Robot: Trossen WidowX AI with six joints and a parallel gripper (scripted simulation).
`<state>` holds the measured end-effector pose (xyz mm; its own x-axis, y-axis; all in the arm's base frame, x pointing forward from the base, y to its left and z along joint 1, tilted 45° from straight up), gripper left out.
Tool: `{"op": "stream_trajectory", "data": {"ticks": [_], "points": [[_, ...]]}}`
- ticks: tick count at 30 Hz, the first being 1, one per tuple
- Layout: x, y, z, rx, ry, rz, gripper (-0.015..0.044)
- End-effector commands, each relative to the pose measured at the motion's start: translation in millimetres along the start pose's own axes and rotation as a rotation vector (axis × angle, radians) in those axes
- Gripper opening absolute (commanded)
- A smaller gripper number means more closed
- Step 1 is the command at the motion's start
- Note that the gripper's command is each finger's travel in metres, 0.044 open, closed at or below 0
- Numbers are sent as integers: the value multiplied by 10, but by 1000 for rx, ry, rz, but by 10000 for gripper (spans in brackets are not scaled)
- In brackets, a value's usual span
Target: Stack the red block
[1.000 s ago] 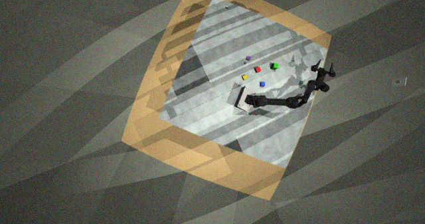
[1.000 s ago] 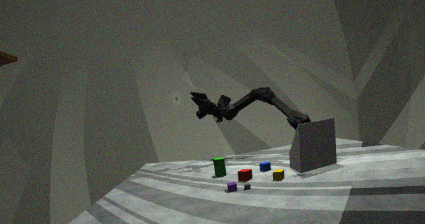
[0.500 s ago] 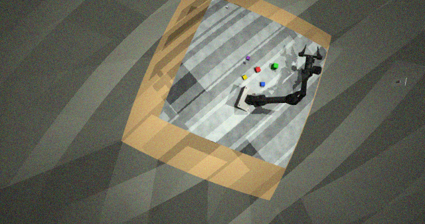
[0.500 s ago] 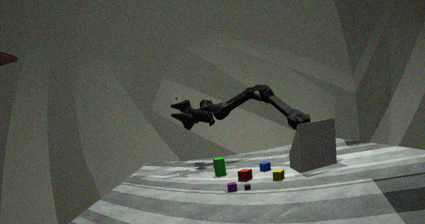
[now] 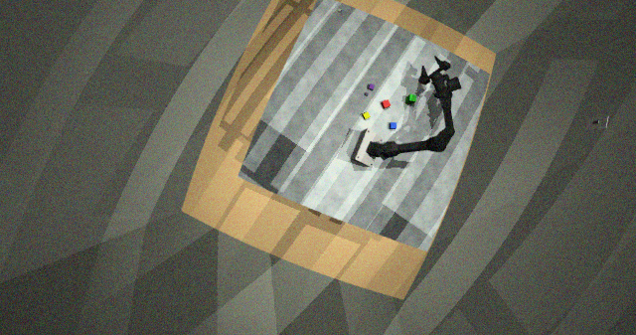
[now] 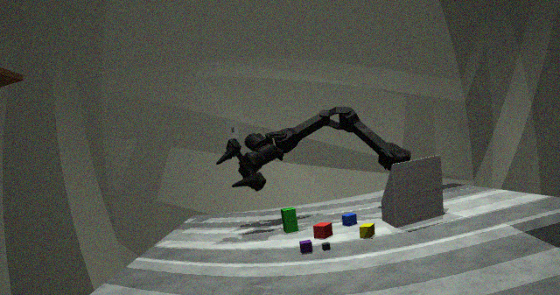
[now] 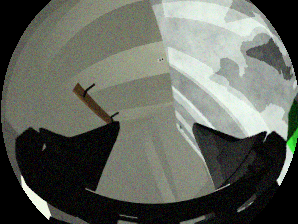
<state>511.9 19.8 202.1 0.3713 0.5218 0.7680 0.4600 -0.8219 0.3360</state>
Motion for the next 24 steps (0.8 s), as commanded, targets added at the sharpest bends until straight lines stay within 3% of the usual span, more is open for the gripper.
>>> {"op": "stream_trajectory", "data": {"ticks": [1,12,24], "points": [[-417,-533,112,79,-268,-291,440],[-1228,-1453,-168,433,-750,-1021,440],[-1730,-1903,-842,1044,-1113,-1893,440]]}}
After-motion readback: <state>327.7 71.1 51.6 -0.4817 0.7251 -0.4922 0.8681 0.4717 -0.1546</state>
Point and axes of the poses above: the point midway between the two fingers, 35 mm back from their tips, its own z axis out along the fingers, its own x axis across the jaws, y = z × x, the point moved 4 cm from there along -z, back along the fingers, and after that the axes turned 7 degrees about -z, right-handed, at the moved point
